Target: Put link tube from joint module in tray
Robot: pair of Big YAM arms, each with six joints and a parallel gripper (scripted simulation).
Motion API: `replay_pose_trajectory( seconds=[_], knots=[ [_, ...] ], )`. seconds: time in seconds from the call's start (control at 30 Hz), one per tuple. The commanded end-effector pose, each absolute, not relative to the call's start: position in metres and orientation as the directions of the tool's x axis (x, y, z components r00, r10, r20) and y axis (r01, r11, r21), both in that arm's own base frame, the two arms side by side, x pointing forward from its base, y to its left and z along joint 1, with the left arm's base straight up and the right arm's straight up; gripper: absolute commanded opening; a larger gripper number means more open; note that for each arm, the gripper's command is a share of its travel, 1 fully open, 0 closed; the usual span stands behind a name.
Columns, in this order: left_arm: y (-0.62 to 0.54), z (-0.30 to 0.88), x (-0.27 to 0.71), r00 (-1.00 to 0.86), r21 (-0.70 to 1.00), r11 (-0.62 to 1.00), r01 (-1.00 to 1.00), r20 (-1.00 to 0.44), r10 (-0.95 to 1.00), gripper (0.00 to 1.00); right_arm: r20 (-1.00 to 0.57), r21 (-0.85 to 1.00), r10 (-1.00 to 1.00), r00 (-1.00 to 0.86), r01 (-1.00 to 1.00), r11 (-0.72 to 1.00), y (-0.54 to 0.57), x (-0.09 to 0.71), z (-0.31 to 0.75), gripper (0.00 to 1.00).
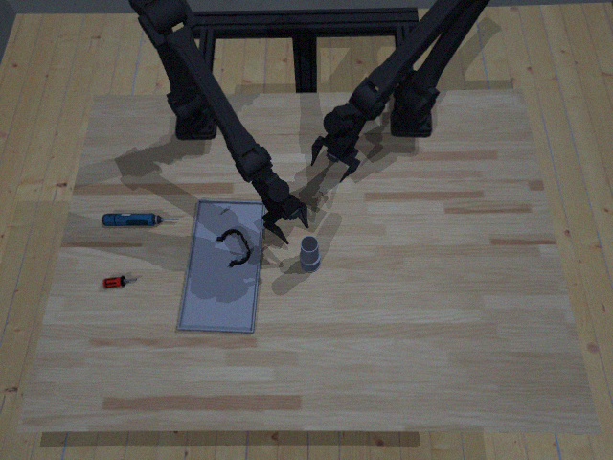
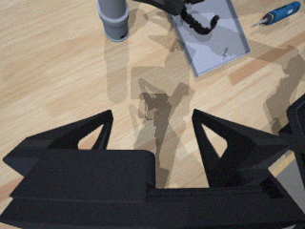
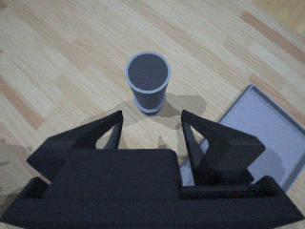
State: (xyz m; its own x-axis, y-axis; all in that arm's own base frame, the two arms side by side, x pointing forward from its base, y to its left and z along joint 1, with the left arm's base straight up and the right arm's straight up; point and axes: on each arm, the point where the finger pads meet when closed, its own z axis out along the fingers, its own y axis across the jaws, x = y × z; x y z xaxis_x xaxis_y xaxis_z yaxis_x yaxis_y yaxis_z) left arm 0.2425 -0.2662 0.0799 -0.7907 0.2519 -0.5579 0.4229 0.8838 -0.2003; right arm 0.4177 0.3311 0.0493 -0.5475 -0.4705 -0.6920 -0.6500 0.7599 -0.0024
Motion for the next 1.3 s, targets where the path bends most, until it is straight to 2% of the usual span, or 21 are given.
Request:
replay_pose_trajectory(
  seconds=[0.0, 0.4, 0.73, 0.97, 1.0, 1.27],
  knots=[
    [-0.284, 0.128, 0.289, -0.709, -0.238, 0.817, 0.526, -0.653, 0.266, 1.0, -0.704, 0.0, -0.452, -0.548, -0.637, 0.771, 0.34, 0.411, 0.039, 0.76],
    [-0.263, 0.14, 0.314, -0.658, -0.27, 0.739, 0.617, -0.692, 0.297, 1.0, -0.728, -0.001, -0.434, -0.53, -0.633, 0.774, 0.344, 0.42, 0.055, 0.76],
    [-0.234, 0.167, 0.341, -0.549, -0.264, 0.637, 0.724, -0.78, 0.301, 1.0, -0.728, -0.001, -0.434, -0.53, -0.633, 0.774, 0.344, 0.42, 0.055, 0.76],
    [-0.219, 0.183, 0.355, -0.479, -0.235, 0.591, 0.772, -0.827, 0.296, 1.0, -0.728, -0.001, -0.434, -0.53, -0.633, 0.774, 0.344, 0.42, 0.055, 0.76],
    [-0.21, 0.198, 0.367, -0.409, -0.186, 0.565, 0.804, -0.862, 0.298, 1.0, -0.728, -0.001, -0.434, -0.53, -0.633, 0.774, 0.344, 0.42, 0.055, 0.76],
    [-0.18, 0.219, 0.378, -0.277, -0.102, 0.506, 0.856, -0.919, 0.282, 1.0, -0.728, -0.001, -0.434, -0.53, -0.633, 0.774, 0.344, 0.42, 0.055, 0.76]
  ],
)
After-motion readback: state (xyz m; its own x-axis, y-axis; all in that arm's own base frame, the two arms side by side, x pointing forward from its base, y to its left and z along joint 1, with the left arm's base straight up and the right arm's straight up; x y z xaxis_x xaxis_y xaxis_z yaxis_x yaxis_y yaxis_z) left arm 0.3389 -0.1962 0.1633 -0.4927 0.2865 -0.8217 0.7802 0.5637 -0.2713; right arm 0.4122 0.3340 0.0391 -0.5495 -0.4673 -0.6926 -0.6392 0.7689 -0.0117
